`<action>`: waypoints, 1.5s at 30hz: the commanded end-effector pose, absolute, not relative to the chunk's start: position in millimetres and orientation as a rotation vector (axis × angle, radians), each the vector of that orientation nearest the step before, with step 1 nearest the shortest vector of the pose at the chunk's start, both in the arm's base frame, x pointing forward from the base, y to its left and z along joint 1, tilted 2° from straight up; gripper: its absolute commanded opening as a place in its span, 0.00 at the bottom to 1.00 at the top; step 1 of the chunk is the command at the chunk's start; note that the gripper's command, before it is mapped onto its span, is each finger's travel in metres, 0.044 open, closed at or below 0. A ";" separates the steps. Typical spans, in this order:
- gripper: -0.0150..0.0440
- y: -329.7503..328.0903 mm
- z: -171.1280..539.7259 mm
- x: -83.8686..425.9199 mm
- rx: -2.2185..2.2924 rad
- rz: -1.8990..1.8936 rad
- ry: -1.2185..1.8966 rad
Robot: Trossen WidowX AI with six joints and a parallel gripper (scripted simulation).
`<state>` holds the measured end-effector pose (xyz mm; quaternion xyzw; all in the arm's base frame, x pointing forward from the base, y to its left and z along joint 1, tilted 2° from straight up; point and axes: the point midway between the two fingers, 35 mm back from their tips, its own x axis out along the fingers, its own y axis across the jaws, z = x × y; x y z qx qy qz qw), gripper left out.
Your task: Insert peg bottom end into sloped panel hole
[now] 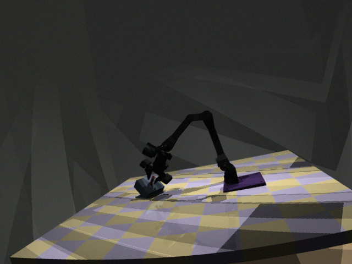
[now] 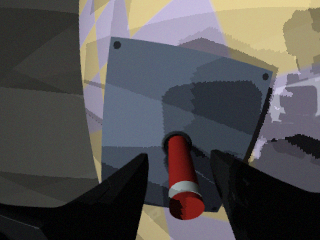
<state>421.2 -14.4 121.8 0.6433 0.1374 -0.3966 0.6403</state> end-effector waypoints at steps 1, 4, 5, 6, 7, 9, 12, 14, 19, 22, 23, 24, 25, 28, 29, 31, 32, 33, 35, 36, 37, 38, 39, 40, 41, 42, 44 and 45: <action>0.74 -14.3 121.8 420.9 1.467 -0.905 0.314; 0.88 -14.0 122.5 420.4 1.467 -0.905 0.314; 0.92 -13.6 123.1 420.0 1.467 -0.905 0.314; 0.97 -13.1 123.9 419.4 1.467 -0.905 0.314; 1.00 -12.5 124.9 418.6 1.467 -0.904 0.314; 1.00 -11.1 127.4 416.7 1.467 -0.904 0.315; 1.00 -8.9 131.2 413.7 1.467 -0.904 0.316; 1.00 -7.4 133.7 411.7 1.467 -0.904 0.316; 1.00 -3.6 139.9 406.5 1.467 -0.904 0.317; 1.00 -1.4 143.7 403.3 1.468 -0.904 0.318; 1.00 -0.7 144.9 402.2 1.468 -0.904 0.318; 1.00 0.1 146.2 401.0 1.468 -0.904 0.319; 1.00 0.8 147.4 399.9 1.468 -0.904 0.319; 1.00 3.1 151.2 396.5 1.468 -0.903 0.319; 1.00 3.8 152.4 395.4 1.468 -0.903 0.320; 1.00 5.3 154.9 393.1 1.468 -0.903 0.320; 1.00 6.0 156.1 391.9 1.468 -0.903 0.320; 1.00 6.7 157.3 390.7 1.468 -0.903 0.321; 1.00 8.2 159.7 388.4 1.468 -0.903 0.321; 1.00 8.9 160.9 387.2 1.468 -0.903 0.321; 1.00 9.6 162.1 386.0 1.467 -0.903 0.321; 1.00 10.3 163.3 384.8 1.467 -0.902 0.322; 1.00 11.1 164.4 383.5 1.467 -0.902 0.322; 1.00 11.8 165.6 382.3 1.467 -0.902 0.322; 1.00 12.5 166.8 381.1 1.467 -0.902 0.322; 1.00 13.2 167.9 379.9 1.467 -0.902 0.322; 1.00 14.6 170.2 377.4 1.467 -0.902 0.323; 1.00 15.3 171.3 376.1 1.467 -0.902 0.323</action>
